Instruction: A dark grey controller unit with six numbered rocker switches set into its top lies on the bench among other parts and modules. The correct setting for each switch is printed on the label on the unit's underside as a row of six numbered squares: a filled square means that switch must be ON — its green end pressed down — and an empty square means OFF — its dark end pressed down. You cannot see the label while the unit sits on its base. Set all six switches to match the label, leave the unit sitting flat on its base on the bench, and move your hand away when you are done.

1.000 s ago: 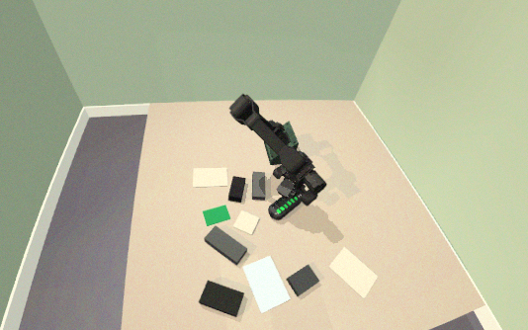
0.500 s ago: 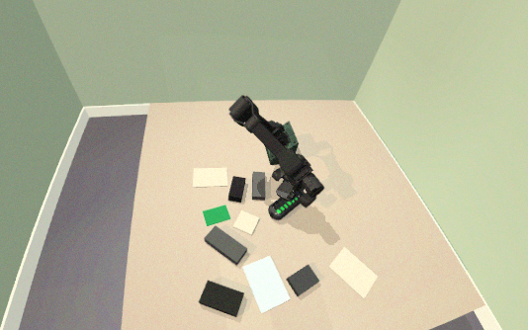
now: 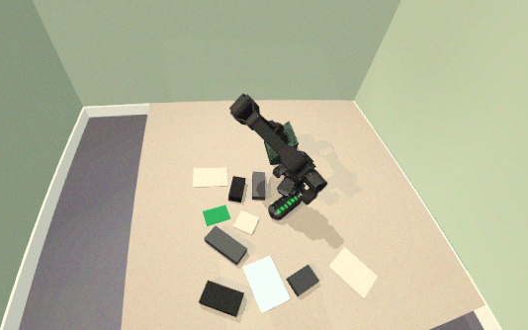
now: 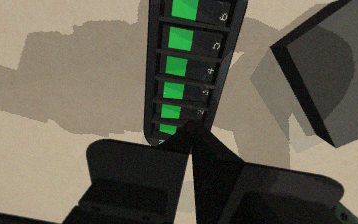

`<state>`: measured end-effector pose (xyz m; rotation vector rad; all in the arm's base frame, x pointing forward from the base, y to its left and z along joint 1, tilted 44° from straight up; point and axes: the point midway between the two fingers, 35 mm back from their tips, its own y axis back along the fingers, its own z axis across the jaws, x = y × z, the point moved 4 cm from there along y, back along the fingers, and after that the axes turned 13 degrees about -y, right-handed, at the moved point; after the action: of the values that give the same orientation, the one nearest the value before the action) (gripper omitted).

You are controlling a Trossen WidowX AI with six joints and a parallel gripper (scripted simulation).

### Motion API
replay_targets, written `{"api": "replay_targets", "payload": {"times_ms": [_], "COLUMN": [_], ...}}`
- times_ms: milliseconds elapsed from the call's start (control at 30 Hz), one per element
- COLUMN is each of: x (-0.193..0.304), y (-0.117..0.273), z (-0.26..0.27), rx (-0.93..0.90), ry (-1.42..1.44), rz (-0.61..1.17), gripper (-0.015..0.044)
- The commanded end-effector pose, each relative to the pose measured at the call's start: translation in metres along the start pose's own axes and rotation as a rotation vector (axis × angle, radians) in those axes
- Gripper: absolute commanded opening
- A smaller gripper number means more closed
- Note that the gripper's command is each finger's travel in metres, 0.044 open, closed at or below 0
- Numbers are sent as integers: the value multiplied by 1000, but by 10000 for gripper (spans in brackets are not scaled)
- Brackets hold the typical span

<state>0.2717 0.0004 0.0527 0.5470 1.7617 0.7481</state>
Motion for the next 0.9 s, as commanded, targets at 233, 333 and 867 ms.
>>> {"api": "replay_targets", "payload": {"times_ms": [233, 333, 867], "x": [-8, -16, -16], "y": [25, 24, 4], "z": [13, 25, 26], "rx": [-16, -16, -16], "ry": [-8, -8, -8], "rz": [2, 1, 1], "gripper": [0, 0, 0]}}
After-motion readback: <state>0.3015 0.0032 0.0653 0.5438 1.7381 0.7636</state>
